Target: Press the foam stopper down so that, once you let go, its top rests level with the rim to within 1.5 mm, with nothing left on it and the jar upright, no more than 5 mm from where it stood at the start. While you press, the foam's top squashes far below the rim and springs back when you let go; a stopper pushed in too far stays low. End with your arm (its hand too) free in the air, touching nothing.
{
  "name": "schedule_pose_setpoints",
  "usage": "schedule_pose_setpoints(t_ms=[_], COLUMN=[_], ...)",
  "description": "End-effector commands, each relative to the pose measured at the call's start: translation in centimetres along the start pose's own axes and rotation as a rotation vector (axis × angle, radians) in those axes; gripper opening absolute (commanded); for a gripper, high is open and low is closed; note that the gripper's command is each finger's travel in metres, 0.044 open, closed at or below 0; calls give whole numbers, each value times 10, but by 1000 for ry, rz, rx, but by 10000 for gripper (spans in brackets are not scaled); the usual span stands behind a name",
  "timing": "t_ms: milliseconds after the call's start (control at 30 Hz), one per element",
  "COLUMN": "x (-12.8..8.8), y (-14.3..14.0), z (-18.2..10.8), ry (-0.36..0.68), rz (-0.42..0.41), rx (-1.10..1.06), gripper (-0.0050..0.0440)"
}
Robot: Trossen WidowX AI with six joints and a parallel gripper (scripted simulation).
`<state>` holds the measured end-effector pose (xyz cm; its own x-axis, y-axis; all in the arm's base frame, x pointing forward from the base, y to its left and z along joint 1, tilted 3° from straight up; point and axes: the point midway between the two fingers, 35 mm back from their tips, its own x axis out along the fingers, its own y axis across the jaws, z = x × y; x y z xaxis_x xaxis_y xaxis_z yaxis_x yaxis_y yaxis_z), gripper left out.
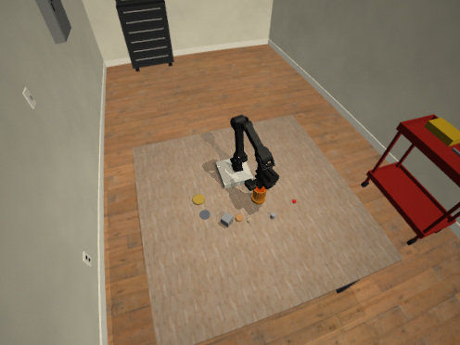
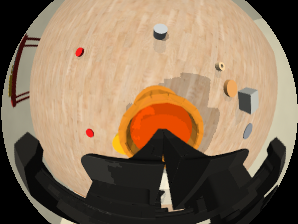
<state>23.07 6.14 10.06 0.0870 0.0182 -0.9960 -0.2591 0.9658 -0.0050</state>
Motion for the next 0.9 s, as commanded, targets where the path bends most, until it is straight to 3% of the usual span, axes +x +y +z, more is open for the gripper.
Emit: schedule_pose_setpoints(t_ms=[0,867], x=[10,0], y=[1,1], z=[-8,-2], ry=[40,35], rz=[5,5], rx=[2,2], gripper=[0,0])
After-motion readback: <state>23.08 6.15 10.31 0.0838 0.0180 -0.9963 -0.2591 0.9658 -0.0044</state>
